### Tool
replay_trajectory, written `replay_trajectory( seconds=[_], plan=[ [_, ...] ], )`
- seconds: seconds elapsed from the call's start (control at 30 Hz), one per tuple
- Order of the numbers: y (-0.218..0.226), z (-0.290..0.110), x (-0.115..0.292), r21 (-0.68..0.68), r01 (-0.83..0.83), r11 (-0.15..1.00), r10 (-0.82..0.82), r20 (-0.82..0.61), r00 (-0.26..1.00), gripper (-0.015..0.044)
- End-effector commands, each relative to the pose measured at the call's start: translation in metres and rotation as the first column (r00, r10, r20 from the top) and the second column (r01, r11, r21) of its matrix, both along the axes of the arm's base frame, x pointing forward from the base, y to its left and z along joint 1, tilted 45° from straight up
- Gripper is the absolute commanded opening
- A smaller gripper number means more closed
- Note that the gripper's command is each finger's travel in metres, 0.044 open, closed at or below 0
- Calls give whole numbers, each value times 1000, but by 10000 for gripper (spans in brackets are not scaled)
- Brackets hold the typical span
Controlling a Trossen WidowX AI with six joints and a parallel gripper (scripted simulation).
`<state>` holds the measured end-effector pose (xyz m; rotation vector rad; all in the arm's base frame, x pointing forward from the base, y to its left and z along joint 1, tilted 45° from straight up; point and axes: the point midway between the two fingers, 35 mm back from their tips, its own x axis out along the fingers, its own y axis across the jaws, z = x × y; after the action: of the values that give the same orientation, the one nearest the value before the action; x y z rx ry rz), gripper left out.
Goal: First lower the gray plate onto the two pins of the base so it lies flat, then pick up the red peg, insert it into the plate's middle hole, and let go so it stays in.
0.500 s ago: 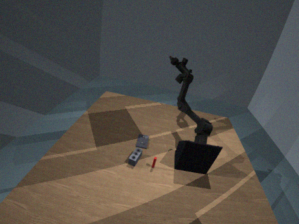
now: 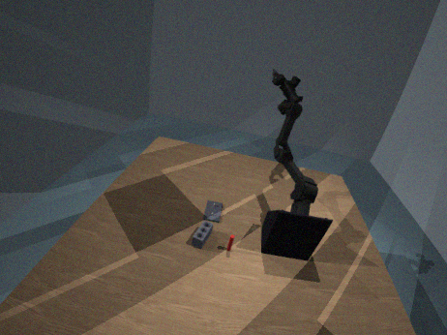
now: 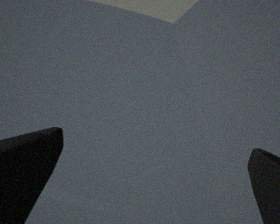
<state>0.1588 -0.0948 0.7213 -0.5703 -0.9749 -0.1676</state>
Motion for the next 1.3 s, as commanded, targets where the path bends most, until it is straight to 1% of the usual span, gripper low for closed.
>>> replay_trajectory(
  seconds=[0.0,0.13,0.27,0.37,0.5,0.63,0.87,0.97,1.07,1.27],
  plan=[
    [57,14,-44,-113,-10,993,18,72,997,440],
    [116,18,-78,-228,-14,973,43,121,992,440],
    [180,13,-103,-350,6,937,50,151,987,440],
    [229,2,-113,-441,25,897,51,160,986,440],
    [289,-18,-116,-550,43,834,49,152,987,440],
    [314,-29,-106,-573,66,817,21,143,989,440],
    [377,-67,-93,-685,33,727,32,81,996,440],
    [411,-98,-76,-734,-8,679,34,21,999,440],
    [444,-132,-59,-794,-43,606,14,-44,999,440],
    [496,-210,-13,-882,-132,452,-75,-184,980,440]
  ],
)
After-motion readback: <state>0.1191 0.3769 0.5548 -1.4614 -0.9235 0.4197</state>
